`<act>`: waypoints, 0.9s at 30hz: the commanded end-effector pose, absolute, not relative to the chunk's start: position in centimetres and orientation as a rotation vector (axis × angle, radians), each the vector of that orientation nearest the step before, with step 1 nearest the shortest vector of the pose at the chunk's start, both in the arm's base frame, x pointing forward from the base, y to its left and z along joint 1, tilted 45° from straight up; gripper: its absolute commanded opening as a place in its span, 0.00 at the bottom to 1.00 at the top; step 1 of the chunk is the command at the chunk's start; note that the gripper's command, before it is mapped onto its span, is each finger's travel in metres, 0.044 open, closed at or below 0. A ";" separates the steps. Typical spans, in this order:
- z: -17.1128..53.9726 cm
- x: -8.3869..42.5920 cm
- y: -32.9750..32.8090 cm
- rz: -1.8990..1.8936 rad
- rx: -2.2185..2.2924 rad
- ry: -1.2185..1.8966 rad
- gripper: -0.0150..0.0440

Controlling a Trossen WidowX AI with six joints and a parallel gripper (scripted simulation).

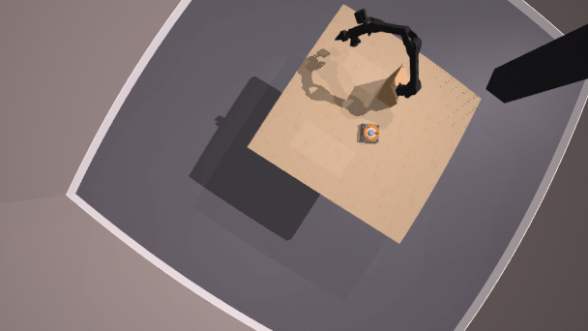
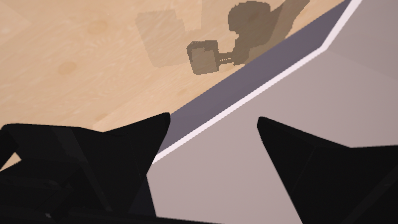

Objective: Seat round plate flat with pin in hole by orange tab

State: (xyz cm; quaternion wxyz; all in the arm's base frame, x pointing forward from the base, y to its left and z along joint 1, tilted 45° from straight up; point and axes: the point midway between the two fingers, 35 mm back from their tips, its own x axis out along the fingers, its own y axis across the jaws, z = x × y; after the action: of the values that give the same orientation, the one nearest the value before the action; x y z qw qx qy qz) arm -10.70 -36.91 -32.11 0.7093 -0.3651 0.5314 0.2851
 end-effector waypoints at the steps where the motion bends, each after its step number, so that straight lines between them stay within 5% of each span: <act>1: -31.9 -10.4 -37.0 0.630 -0.807 1.178 0.89; 15: -21.7 9.1 -38.5 0.527 -0.523 1.093 0.26; 27: -14.1 22.1 -31.6 0.507 -0.215 1.059 0.25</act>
State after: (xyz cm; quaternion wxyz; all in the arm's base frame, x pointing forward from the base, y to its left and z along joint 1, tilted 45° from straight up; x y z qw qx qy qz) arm 18.66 -34.67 -16.23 0.8197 -0.1517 0.5003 0.2341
